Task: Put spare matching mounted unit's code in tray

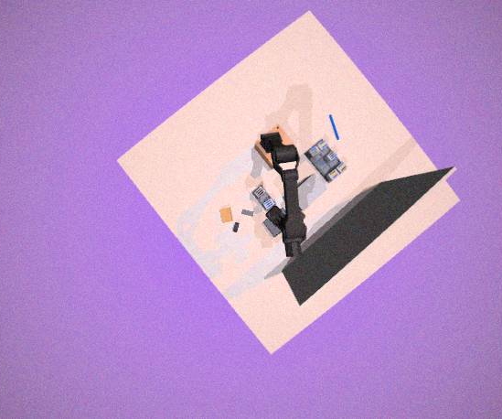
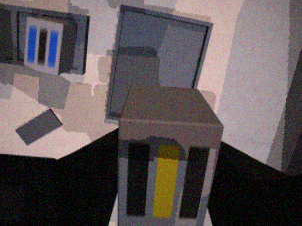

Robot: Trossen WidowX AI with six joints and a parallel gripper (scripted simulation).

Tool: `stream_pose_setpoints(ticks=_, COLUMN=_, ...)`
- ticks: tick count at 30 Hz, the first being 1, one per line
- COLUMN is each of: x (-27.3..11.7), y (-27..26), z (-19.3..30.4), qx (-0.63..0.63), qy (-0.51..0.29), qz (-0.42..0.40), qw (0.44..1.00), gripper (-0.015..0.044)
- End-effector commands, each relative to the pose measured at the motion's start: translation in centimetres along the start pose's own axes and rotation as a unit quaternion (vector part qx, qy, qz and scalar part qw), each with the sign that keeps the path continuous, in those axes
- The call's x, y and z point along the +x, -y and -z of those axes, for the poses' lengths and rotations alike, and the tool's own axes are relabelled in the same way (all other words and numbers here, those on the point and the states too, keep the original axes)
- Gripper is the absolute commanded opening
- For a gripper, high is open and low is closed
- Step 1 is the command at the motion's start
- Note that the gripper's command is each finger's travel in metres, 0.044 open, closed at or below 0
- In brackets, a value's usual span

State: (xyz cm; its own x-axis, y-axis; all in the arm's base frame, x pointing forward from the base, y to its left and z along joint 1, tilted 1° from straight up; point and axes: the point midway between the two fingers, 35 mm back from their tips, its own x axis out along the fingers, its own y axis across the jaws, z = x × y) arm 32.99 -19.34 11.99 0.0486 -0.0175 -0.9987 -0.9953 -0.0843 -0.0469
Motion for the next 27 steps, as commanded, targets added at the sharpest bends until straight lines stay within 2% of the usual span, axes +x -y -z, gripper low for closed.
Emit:
stream_pose_setpoints(ticks=1, x=0.5, y=0.1, z=0.1, qx=-0.003, qy=0.001, qz=0.001, qw=1.0, gripper=0.0)
stream_pose_setpoints(ticks=27, x=3.4, y=0.5, z=0.3, qx=-0.003, qy=0.001, qz=0.001, qw=1.0, gripper=0.0)
